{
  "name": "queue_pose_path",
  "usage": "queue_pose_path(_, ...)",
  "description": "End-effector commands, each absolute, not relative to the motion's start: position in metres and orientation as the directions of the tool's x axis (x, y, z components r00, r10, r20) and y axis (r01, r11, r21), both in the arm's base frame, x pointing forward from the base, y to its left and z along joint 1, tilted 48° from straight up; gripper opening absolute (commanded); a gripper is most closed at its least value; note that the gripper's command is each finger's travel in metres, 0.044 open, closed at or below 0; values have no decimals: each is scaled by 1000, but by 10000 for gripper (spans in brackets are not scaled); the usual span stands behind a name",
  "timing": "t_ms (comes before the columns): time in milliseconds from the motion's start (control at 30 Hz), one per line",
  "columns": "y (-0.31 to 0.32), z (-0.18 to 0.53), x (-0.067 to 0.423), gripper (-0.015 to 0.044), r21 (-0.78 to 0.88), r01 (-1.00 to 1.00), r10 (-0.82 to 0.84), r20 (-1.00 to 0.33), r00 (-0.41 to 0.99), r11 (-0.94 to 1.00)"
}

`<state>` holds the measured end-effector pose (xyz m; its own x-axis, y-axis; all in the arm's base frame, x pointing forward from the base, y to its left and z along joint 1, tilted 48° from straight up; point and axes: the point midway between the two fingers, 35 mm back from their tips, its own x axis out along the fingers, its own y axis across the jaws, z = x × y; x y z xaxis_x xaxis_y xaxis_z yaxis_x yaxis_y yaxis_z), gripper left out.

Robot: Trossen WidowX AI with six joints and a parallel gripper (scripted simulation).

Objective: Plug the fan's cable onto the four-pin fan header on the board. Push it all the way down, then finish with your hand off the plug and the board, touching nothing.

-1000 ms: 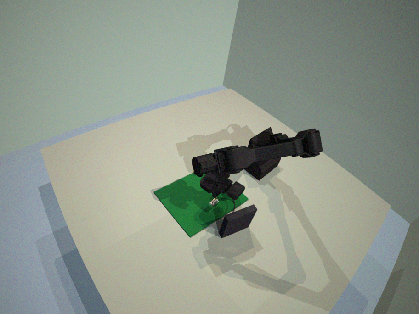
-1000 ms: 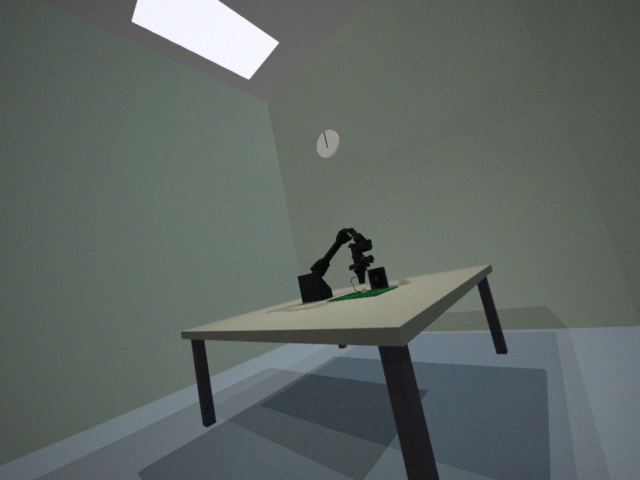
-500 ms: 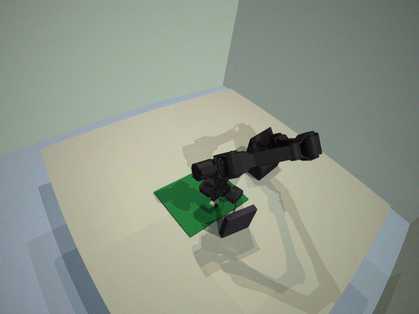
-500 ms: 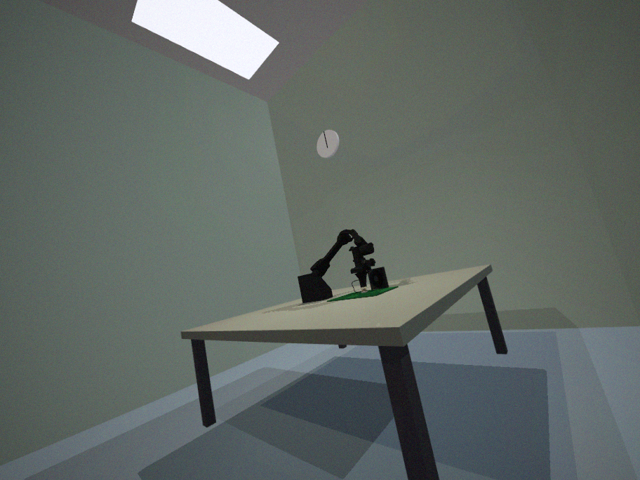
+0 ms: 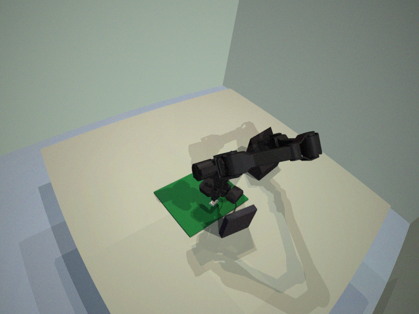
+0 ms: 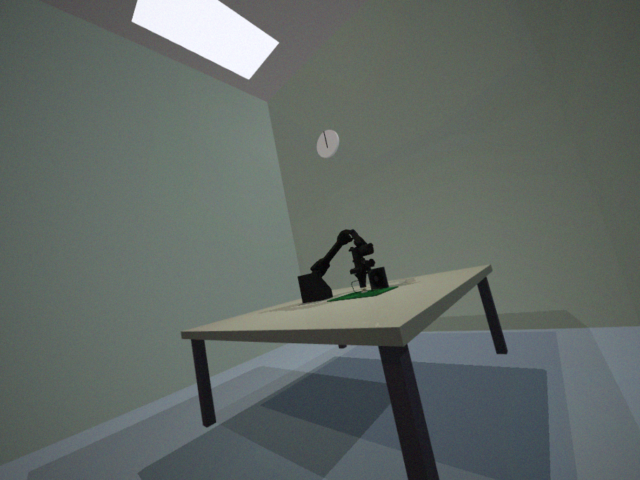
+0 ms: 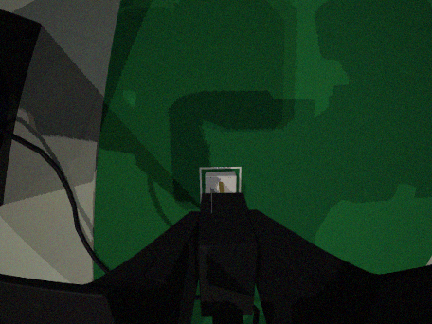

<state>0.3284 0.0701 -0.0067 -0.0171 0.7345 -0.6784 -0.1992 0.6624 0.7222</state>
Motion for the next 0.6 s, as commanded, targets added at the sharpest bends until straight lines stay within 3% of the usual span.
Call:
queue_pose_path(0, 70, -7, 327, 0, 727, -188, 738, -675, -17, 660)
queue_pose_path(567, 73, -8, 328, 0, 726, -193, 738, -675, -17, 660)
